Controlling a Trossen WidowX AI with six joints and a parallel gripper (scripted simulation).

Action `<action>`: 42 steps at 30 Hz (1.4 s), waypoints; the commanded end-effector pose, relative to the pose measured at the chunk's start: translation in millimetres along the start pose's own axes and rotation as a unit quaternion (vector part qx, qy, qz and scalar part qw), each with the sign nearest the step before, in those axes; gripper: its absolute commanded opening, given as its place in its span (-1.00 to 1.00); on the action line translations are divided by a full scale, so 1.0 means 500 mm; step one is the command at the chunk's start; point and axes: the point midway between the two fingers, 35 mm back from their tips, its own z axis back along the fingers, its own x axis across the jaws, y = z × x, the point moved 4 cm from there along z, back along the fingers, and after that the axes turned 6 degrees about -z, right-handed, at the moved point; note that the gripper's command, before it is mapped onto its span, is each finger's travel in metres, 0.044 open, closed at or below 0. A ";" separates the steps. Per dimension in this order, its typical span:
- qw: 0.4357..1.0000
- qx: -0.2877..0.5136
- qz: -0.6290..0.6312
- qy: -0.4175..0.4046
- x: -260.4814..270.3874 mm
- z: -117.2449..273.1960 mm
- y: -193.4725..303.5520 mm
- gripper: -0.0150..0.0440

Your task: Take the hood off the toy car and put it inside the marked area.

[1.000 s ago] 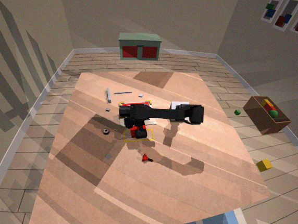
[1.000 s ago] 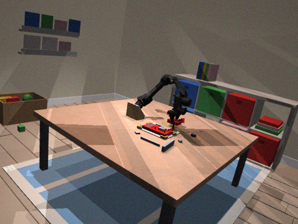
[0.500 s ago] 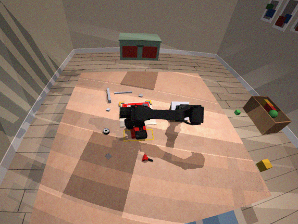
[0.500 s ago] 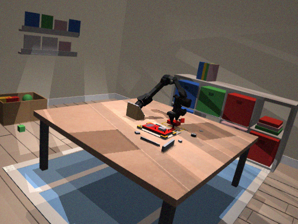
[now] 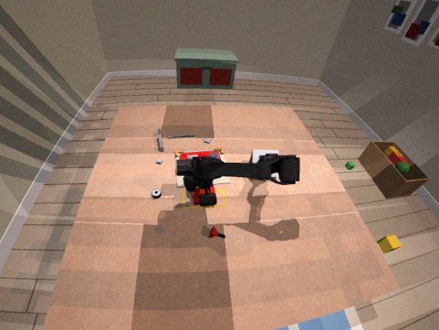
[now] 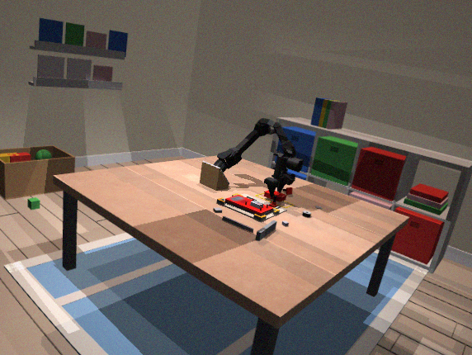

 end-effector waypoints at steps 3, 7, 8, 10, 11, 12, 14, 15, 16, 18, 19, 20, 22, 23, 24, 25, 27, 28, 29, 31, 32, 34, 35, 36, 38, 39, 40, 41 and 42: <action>1.000 0.000 -0.002 -0.003 0.001 -0.007 0.000 -0.49; 1.000 0.000 -0.002 -0.003 0.001 -0.011 0.000 -0.49; 1.000 0.000 -0.002 -0.003 0.001 -0.012 0.000 -0.49; 1.000 0.000 -0.002 -0.003 0.001 -0.014 0.000 -0.49; 1.000 0.000 -0.002 -0.003 0.001 -0.015 0.000 -0.49; 1.000 0.000 -0.002 -0.003 0.001 -0.016 0.000 -0.49; 1.000 0.000 -0.002 -0.003 0.001 -0.018 0.000 -0.49; 1.000 0.000 -0.002 -0.003 0.001 -0.019 0.000 -0.49; 1.000 0.000 -0.002 -0.003 0.001 -0.020 0.000 -0.49; 1.000 0.000 -0.002 -0.003 0.001 -0.022 0.000 -0.49; 1.000 0.000 -0.002 -0.003 0.001 -0.023 0.000 -0.49; 1.000 0.000 -0.002 -0.003 0.001 -0.024 0.000 -0.49; 1.000 0.000 -0.002 -0.003 0.001 -0.025 0.000 -0.49; 1.000 0.000 -0.002 -0.003 0.001 -0.026 0.000 -0.49; 1.000 0.000 0.000 -0.001 0.001 -0.022 0.000 -0.40; 1.000 0.000 0.000 -0.001 0.001 -0.022 0.000 -0.31; 1.000 0.000 0.000 -0.001 0.001 -0.022 0.000 -0.14; 1.000 0.000 0.000 -0.001 0.001 -0.022 0.000 -0.05; 1.000 0.000 0.000 -0.001 0.001 -0.022 0.000 0.04; 1.000 0.000 0.000 -0.001 0.001 -0.022 0.000 0.22; 1.000 0.000 0.000 -0.001 0.001 -0.022 0.000 0.31; 1.000 0.000 0.000 -0.001 0.001 -0.022 0.000 0.49; 1.000 0.000 0.000 -0.001 0.001 -0.022 0.000 0.58; 1.000 0.000 0.000 -0.001 0.001 -0.022 0.000 0.67; 1.000 0.000 0.000 -0.001 0.001 -0.022 0.000 0.84; 1.000 0.000 0.000 -0.001 0.001 -0.022 0.000 0.93; 1.000 0.000 0.000 -0.001 0.001 -0.022 0.000 1.00; 1.000 0.000 0.000 -0.001 0.000 -0.019 0.000 1.00; 1.000 0.000 0.000 0.000 0.000 -0.011 -0.001 1.00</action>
